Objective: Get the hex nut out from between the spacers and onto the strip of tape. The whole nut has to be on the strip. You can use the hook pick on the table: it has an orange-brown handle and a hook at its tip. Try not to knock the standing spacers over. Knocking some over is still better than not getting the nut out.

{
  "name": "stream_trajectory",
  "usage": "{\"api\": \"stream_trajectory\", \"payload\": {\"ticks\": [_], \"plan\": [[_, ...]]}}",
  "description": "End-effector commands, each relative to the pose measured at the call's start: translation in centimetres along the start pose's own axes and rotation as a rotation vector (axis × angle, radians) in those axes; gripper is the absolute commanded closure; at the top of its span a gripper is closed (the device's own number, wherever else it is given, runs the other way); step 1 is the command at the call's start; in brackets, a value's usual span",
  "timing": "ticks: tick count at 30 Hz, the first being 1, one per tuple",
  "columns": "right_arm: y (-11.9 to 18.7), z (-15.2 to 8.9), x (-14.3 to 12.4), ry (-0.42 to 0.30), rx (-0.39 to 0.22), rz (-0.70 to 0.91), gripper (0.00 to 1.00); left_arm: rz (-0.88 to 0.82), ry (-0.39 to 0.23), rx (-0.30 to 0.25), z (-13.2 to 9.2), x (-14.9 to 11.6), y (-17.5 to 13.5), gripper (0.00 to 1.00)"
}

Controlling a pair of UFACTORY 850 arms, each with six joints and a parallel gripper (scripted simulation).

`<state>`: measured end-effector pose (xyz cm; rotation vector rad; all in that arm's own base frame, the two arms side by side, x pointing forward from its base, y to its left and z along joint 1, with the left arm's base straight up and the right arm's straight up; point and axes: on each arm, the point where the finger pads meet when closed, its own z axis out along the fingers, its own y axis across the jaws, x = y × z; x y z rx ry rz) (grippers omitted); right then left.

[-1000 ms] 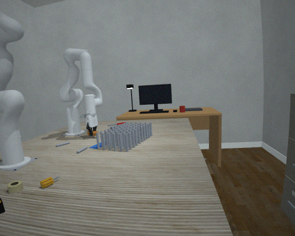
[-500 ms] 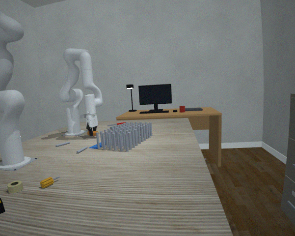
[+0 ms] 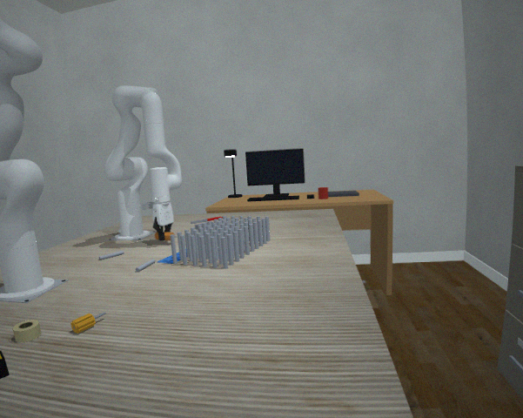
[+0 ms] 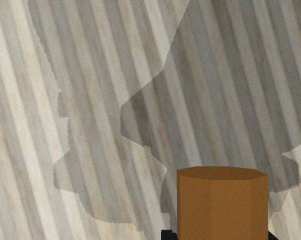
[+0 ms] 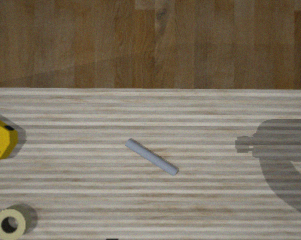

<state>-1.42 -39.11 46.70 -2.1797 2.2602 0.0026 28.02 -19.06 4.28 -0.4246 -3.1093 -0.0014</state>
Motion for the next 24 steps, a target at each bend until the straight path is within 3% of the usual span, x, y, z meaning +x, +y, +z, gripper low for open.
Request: {"api": "stream_trajectory", "payload": {"ticks": [1,24], "plan": [[0.0,-0.1,0.0,0.002,0.000,0.000,0.00,0.000,-0.001,0.001,0.0,-0.1,0.0,1.00],[0.0,-0.1,0.0,0.002,0.000,0.000,0.00,0.000,-0.001,0.001,0.0,-0.1,-1.2,1.00]]}}
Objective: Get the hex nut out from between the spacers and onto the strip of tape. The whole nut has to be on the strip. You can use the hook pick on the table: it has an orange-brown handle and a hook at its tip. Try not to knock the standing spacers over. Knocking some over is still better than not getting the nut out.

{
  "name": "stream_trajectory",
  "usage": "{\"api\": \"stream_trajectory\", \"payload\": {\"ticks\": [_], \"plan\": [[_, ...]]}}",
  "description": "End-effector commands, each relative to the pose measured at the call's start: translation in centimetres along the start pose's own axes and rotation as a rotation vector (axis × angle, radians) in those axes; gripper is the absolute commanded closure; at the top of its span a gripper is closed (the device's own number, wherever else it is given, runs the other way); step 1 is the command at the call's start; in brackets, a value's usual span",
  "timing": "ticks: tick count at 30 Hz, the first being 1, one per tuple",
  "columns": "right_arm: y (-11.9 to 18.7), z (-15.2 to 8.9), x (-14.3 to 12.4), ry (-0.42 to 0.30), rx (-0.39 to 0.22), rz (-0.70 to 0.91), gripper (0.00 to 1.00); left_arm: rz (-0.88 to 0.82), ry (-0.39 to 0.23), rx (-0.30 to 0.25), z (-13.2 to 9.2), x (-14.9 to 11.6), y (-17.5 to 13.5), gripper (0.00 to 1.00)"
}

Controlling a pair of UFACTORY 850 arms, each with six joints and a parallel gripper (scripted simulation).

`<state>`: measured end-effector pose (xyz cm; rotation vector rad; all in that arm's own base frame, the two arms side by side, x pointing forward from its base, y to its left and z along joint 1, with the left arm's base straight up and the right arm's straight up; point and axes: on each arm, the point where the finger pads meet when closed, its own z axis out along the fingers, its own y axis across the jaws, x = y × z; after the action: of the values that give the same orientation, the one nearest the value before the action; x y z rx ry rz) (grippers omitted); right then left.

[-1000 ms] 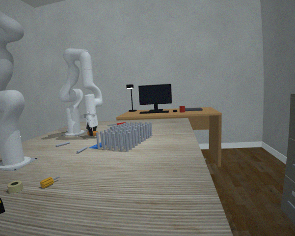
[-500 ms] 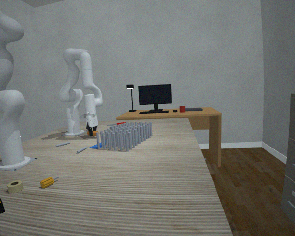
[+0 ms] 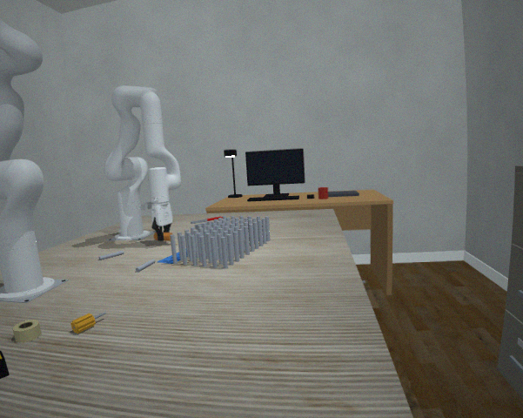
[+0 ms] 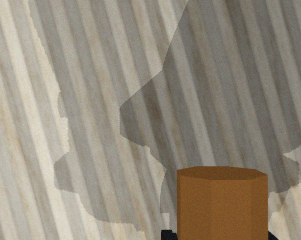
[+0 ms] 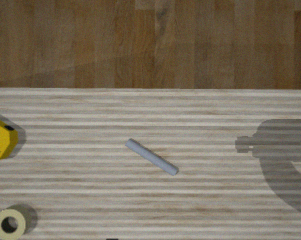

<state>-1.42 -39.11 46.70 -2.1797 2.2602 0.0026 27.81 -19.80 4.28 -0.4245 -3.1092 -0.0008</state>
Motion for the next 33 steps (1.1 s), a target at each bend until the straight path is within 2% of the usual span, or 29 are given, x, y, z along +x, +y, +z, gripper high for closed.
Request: {"api": "stream_trajectory", "payload": {"ticks": [1,33], "plan": [[0.0,-0.1,0.0,0.002,0.000,0.000,0.00,0.000,-0.001,0.000,0.0,-0.1,-0.6,1.00],[0.0,-0.1,0.0,0.002,0.000,0.000,0.00,0.000,-0.001,0.000,0.0,-0.1,-5.0,1.00]]}}
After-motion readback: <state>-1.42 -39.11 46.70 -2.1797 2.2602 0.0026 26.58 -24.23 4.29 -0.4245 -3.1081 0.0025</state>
